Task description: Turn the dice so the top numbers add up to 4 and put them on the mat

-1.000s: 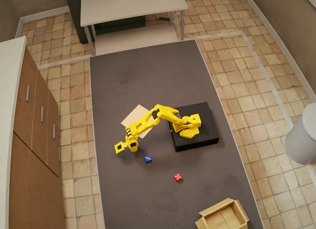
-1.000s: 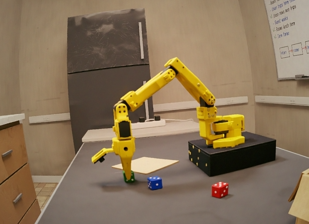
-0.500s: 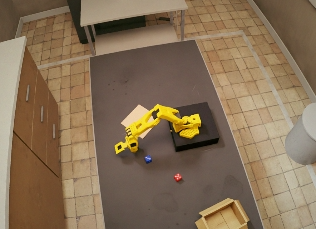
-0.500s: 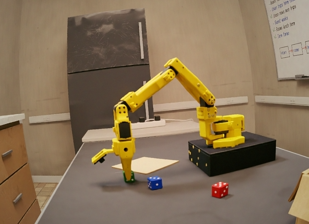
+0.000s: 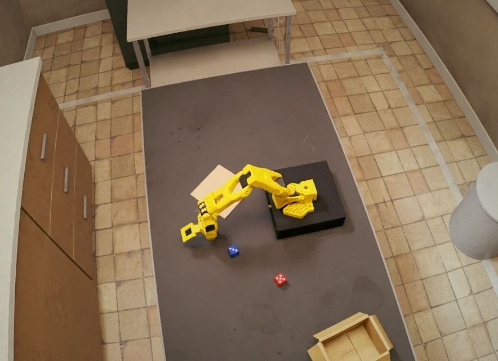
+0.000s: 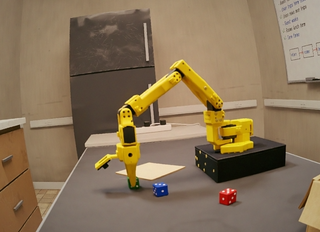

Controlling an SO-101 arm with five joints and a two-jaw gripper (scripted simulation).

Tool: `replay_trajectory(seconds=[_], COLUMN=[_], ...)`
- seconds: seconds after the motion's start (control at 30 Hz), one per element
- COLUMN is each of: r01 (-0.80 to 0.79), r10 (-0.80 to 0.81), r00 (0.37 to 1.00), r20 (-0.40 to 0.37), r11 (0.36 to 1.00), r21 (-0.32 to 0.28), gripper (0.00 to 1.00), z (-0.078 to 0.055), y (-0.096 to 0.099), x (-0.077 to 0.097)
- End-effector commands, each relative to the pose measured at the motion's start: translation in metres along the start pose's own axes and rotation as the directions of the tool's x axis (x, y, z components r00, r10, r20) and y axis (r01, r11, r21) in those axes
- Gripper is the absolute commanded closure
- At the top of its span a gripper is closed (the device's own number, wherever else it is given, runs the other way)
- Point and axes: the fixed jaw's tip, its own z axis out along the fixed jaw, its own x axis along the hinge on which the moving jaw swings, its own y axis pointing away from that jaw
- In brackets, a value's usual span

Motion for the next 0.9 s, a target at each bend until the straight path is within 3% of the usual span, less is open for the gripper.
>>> replay_trajectory(seconds=[0.0, 0.87], r01=[0.0, 0.0], r10=[0.0, 0.0], r00=[1.0, 1.0], r20=[-0.027, -0.027], r11=[1.0, 1.0], r21=[0.001, 0.0], gripper=[0.78, 0.87], z=[0.0055, 0.0054], y=[-0.0032, -0.0088], x=[0.0056, 0.0056])
